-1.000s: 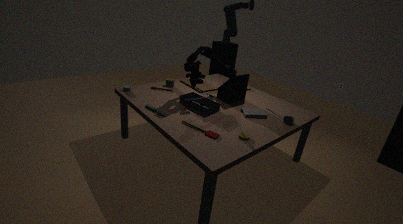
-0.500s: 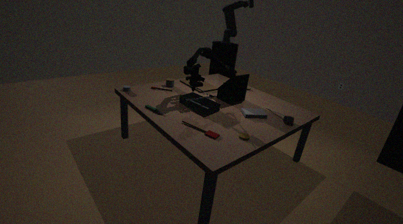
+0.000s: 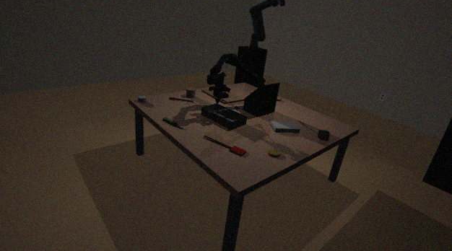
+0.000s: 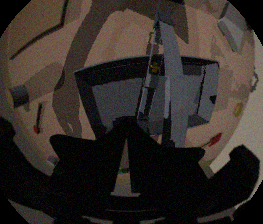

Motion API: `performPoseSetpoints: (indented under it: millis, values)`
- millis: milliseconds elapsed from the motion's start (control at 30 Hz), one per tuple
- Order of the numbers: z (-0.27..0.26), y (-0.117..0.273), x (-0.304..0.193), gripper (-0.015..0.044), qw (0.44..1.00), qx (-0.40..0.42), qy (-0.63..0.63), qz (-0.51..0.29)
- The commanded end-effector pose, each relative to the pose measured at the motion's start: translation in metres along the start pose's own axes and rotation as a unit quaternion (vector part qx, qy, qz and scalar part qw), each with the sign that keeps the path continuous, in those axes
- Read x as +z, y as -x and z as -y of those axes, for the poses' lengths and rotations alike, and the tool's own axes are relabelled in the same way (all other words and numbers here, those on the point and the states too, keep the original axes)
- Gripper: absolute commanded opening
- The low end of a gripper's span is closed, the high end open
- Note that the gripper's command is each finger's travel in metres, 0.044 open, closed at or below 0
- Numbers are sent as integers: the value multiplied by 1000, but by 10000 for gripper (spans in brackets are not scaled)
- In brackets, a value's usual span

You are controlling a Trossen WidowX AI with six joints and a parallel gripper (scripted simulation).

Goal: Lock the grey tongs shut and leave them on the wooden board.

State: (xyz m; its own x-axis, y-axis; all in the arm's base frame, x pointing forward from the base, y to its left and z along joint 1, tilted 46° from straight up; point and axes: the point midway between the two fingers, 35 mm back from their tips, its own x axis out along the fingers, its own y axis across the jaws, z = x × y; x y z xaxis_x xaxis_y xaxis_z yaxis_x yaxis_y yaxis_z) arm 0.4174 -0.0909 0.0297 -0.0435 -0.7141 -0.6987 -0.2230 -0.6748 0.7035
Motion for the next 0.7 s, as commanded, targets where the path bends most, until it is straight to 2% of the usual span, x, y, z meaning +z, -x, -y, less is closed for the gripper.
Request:
performPoseSetpoints:
  millis: [0,667]
  values:
    - [7,1,-2,-150,1000,1,-1,-2]
    - [40,1,-2,-150,1000,0,-1,-2]
